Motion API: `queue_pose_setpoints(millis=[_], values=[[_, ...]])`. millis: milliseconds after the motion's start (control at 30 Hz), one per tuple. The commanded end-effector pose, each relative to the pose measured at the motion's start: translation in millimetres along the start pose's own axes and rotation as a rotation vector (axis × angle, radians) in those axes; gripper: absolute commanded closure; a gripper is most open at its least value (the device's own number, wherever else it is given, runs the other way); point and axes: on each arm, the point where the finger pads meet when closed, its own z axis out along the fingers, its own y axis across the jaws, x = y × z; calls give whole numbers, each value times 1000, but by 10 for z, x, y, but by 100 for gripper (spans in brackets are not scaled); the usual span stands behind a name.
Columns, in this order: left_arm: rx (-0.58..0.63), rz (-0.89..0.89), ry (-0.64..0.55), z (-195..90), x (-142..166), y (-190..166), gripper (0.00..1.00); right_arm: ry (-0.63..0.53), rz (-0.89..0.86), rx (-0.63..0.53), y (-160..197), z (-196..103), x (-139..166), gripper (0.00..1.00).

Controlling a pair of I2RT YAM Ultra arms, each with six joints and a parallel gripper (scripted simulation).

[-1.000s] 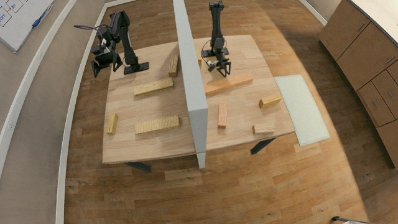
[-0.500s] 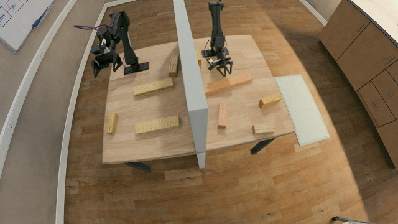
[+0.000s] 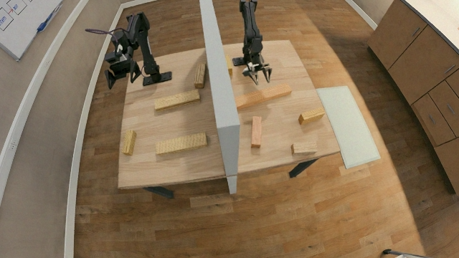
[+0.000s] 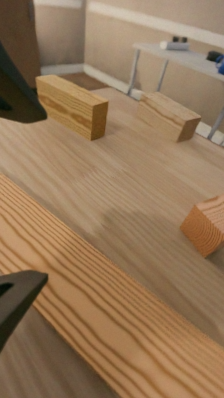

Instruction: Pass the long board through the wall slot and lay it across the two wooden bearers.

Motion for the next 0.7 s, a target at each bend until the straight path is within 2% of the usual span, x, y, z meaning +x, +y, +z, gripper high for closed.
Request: queue_pose_setpoints(millis=[0,33,133,167,233,333,433,533,600,667], values=[[101,-181,37,-117,-60,23,22,-56,5,13,-28,-91,-270,0],[101,-181,37,-117,-60,23,22,-56,5,13,-28,-91,-270,0],[193,-336,124,-233,11,-64,22,-56,5,13,-28,-91,-270,0],[207,-310,141,-195,63,-128,22,-56,5,13,-28,-91,-270,0],[160,-378,83,-158,-93,50,22,-56,5,13,-28,-91,-270,0],[221,-643,149,-126,-107,12,22,-56,5,13,-28,-91,-270,0],[252,-800,217,-111,-98,-64,22,-56,5,13,-28,-91,-270,0],[278,-901,255,-74,-107,-11,22,-56,5,13,-28,-91,-270,0],[278,-901,255,-74,-107,-11,22,-56,5,13,-28,-91,-270,0],[301,-1037,313,-64,-103,-44,22,-56,5,13,-28,-91,-270,0]])
